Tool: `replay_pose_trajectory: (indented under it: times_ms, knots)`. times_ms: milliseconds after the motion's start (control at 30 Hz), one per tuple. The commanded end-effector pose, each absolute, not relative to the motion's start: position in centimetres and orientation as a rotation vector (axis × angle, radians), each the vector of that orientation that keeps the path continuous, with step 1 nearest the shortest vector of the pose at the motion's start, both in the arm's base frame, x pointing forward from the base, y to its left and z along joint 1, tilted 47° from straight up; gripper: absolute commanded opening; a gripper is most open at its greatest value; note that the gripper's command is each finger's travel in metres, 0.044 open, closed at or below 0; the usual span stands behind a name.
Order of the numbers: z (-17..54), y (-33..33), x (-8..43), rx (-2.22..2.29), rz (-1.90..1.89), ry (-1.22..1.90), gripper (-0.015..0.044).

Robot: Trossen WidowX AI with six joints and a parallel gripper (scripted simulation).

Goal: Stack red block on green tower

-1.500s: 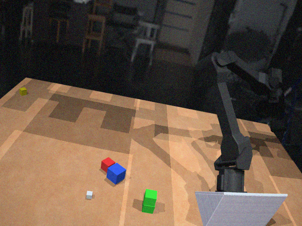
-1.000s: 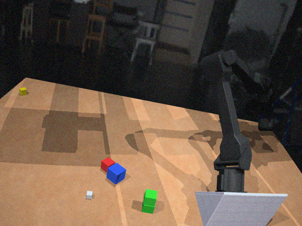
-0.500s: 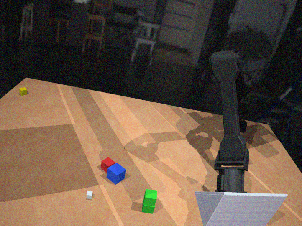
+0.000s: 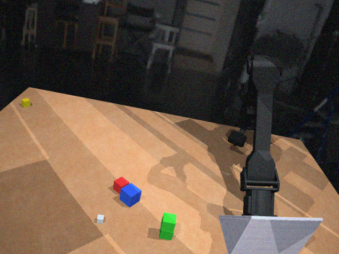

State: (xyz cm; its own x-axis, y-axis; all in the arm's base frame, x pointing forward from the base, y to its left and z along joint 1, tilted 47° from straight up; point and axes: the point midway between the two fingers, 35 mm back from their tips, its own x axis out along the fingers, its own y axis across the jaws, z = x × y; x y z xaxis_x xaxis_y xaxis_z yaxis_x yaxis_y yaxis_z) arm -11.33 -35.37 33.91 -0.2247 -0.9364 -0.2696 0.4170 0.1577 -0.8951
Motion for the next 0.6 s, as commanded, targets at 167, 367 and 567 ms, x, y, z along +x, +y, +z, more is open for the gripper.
replay_pose_trajectory:
  times_ms: [167, 367, 567]
  knots:
    - [34.0, -36.7, -4.8, -0.579, -1.319, 1.081, 0.0440]
    - [34.0, -37.1, 0.0, -0.559, -1.256, 0.996, 0.0440]
    - [33.4, -37.0, 4.6, -0.494, -1.193, 0.912, 0.0440]
